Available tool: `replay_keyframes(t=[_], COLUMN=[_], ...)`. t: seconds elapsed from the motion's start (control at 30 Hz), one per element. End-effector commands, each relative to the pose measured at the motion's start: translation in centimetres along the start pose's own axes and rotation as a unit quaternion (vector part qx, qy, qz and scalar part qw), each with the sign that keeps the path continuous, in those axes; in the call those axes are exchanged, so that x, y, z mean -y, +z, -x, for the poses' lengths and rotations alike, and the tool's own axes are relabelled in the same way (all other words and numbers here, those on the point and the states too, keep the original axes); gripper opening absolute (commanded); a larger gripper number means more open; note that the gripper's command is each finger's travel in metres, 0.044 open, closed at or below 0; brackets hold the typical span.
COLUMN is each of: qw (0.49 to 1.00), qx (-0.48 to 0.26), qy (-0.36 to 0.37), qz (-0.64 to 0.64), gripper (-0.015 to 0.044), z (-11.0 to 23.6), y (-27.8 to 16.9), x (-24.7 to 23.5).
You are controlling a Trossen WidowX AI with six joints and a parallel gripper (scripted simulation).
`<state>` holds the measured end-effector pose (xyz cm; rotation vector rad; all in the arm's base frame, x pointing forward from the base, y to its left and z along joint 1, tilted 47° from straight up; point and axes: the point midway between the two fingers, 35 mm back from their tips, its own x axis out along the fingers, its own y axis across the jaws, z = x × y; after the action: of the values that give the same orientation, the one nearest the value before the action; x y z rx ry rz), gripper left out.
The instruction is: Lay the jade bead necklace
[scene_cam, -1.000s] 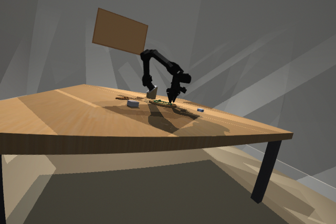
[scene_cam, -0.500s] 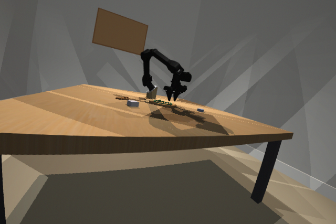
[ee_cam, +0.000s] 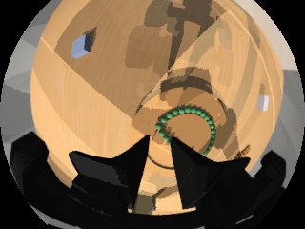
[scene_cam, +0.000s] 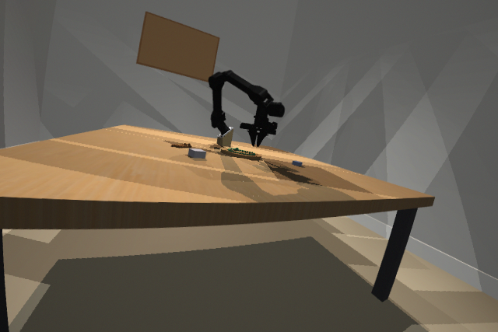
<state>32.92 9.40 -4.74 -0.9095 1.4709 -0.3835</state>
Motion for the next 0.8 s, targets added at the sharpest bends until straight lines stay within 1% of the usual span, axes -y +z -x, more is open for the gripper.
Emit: replay_keyframes(t=[0.0,0.13,0.17,0.2,0.27,0.77], qw=[1.000,1.000,1.000,1.000,1.000,1.000], qx=[0.001,0.001,0.001,0.005,0.005,0.002], qy=[0.004,0.003,0.003,0.006,0.006,0.004], qz=[-0.010,-0.010,-0.010,-0.015,-0.015,-0.012], gripper=[0.0120,0.0120,0.0120,0.0120,0.0120,0.0120], z=[-0.2,-1.6,-1.6,-0.6,-0.7,-2.9], y=[0.1,0.1,0.1,0.4,0.4,0.2], x=[0.0,0.0,0.0,0.1,0.1,0.0])
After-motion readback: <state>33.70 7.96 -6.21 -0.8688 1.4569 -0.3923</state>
